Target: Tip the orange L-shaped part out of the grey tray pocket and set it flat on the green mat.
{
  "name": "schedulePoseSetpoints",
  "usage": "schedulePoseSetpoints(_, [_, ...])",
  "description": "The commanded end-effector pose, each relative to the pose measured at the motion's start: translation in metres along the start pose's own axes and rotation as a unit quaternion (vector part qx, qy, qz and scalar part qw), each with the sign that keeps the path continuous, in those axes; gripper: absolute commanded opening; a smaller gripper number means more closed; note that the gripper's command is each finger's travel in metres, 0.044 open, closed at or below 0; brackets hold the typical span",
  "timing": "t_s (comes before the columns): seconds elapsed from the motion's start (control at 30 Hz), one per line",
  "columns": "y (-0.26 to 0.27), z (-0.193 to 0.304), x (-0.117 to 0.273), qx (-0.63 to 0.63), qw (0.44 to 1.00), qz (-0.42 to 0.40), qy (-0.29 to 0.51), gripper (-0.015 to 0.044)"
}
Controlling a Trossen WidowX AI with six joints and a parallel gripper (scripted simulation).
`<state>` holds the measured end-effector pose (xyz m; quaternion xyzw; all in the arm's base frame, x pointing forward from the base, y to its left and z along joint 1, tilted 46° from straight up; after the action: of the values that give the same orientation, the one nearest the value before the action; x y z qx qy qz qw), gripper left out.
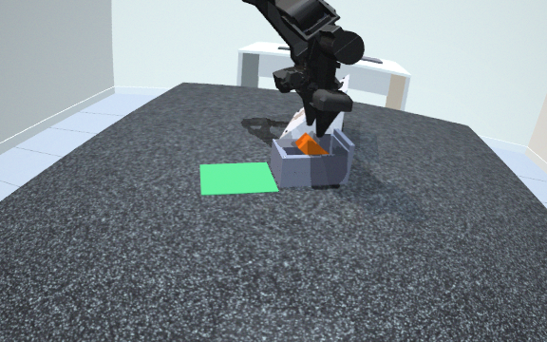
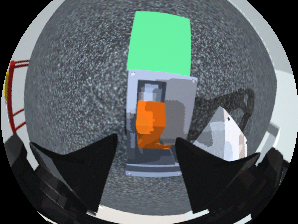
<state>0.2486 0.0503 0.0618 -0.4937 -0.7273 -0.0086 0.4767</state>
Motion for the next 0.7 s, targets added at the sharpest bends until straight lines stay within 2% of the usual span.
schedulePoseSetpoints(0.0, [-0.001, 0.000, -0.008, 0.002, 1.000, 0.004, -0.001, 0.0280])
schedulePoseSetpoints(0.67, [-0.002, 0.000, -0.040, 0.002, 1.000, 0.005, -0.002, 0.0280])
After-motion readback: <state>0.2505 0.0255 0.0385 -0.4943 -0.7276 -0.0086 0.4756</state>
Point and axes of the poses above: the point midway between the two fingers, 35 mm back from their tips, its own x axis back along the fingers, its own y axis across the jaws, z = x × y, the point moved 6 cm from there along x, back along the fingers, and after that the axes turned 15 degrees about x, right-handed, at the moved point
